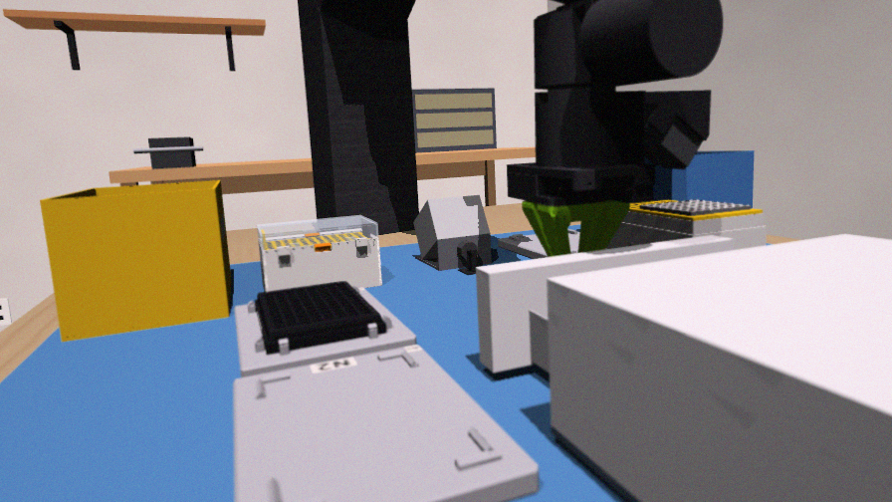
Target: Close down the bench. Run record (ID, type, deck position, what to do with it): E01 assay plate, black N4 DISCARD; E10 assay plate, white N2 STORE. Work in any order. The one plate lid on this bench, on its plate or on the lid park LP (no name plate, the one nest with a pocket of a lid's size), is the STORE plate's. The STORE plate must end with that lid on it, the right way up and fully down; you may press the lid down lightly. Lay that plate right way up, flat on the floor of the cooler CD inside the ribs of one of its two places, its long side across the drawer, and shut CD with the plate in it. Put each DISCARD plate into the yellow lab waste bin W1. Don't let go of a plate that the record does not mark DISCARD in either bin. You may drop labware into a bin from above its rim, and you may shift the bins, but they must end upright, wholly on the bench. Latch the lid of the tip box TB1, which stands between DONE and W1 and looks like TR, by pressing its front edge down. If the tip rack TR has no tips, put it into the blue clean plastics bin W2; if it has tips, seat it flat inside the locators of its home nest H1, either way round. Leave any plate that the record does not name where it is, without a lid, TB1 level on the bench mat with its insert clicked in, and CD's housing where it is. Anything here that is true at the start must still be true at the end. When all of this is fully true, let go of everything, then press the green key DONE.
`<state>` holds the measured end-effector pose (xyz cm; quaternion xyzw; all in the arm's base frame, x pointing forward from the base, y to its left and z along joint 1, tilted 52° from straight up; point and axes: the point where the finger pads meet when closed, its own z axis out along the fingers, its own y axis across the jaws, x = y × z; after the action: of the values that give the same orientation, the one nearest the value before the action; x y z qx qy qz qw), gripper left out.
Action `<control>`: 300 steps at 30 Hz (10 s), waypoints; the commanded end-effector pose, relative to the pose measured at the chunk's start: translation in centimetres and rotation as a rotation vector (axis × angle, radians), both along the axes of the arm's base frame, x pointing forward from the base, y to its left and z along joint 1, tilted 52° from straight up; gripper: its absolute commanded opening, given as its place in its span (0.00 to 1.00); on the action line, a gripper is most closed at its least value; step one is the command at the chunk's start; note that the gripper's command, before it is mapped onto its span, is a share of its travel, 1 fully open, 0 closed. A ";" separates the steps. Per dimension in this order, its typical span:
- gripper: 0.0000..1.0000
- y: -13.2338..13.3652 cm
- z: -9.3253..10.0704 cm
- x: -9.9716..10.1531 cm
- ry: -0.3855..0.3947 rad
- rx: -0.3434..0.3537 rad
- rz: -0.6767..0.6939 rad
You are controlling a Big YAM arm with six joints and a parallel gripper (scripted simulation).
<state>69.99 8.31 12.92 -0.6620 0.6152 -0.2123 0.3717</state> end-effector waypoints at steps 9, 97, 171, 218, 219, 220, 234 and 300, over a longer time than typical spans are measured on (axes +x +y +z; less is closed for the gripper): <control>0.00 -0.9 2.7 1.6 -0.057 -0.003 -0.008; 0.00 -1.3 6.0 4.8 -0.036 -0.004 -0.010; 0.00 -0.2 7.9 3.9 -0.073 0.003 0.001; 0.00 0.2 3.5 0.7 -0.069 0.010 -0.003; 0.00 0.2 3.6 0.7 -0.071 0.011 -0.003; 0.00 0.2 3.6 0.7 -0.071 0.011 -0.003; 0.00 -1.2 3.6 -0.6 -0.044 0.003 -0.012; 0.00 -2.9 8.2 -6.6 -0.047 -0.005 -0.004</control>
<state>64.06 6.29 18.94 -0.6588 0.6116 -0.2200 0.3788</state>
